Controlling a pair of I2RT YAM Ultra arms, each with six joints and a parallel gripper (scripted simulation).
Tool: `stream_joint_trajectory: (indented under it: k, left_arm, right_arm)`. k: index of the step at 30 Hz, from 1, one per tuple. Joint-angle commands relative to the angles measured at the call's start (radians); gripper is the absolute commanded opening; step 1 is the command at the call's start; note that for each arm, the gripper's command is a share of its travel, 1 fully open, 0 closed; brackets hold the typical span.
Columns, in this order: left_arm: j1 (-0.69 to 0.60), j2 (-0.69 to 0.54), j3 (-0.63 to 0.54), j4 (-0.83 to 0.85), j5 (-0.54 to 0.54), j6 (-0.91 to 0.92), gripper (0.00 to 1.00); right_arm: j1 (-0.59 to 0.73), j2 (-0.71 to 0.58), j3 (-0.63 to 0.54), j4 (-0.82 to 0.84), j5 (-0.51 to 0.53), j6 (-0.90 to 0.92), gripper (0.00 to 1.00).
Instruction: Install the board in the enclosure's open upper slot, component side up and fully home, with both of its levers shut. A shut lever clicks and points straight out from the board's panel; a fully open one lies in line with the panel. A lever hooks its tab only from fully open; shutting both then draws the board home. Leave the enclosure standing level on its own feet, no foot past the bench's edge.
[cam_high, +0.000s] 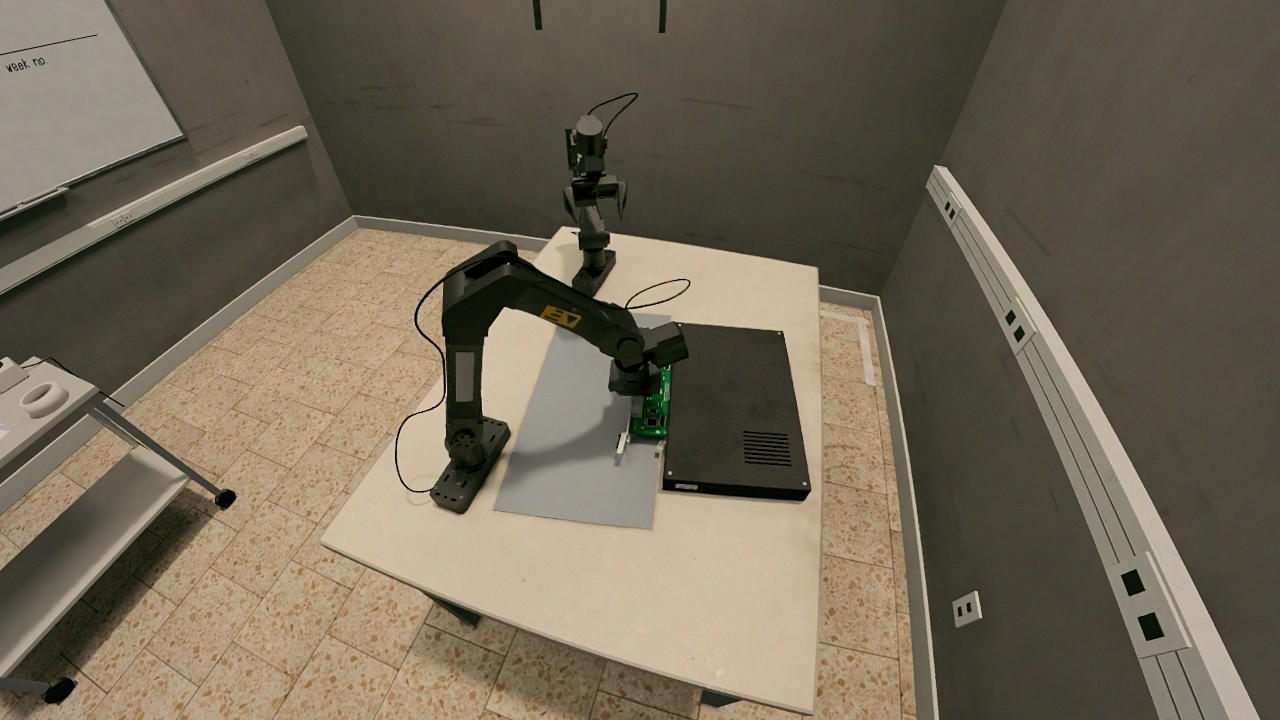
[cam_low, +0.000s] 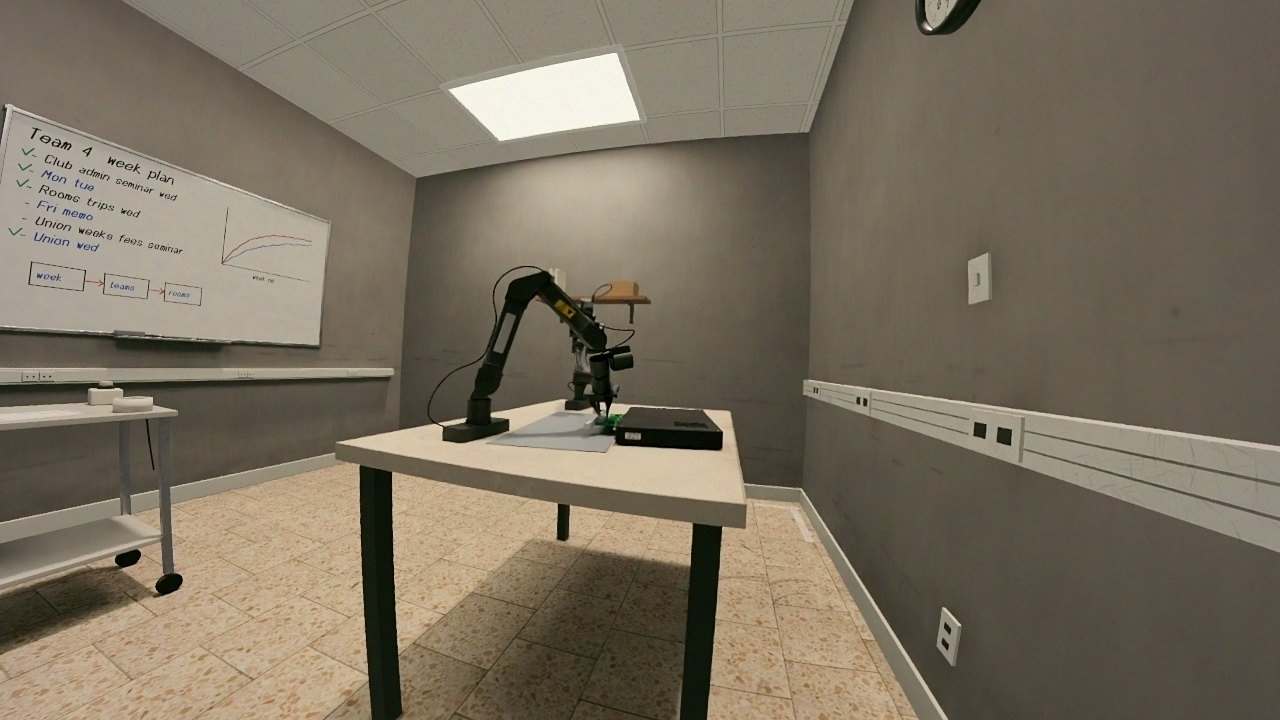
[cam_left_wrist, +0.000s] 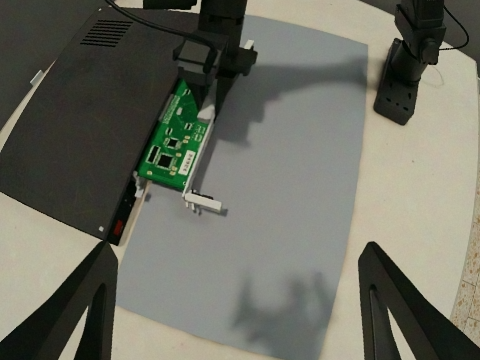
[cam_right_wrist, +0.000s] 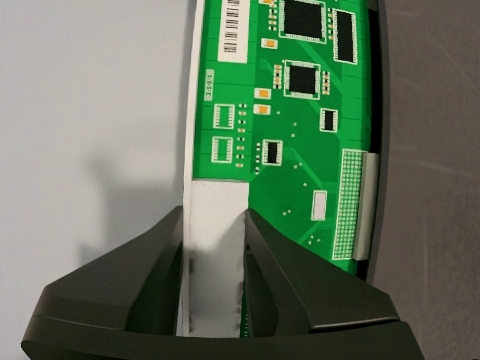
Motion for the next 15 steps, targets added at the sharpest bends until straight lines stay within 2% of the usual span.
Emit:
stream_joint_trajectory:
  k: [1, 15]
  left_arm:
    - [0.002, 0.000, 0.019, -0.008, 0.004, 0.002, 1.00]
    - [0.002, 0.000, 0.019, -0.008, 0.004, 0.002, 1.00]
  right_arm:
    - [-0.008, -0.012, 0.038, -0.005, -0.030, -0.009, 0.18]
    - [-0.016, 0.020, 0.083, -0.050, -0.041, -0.021, 0.18]
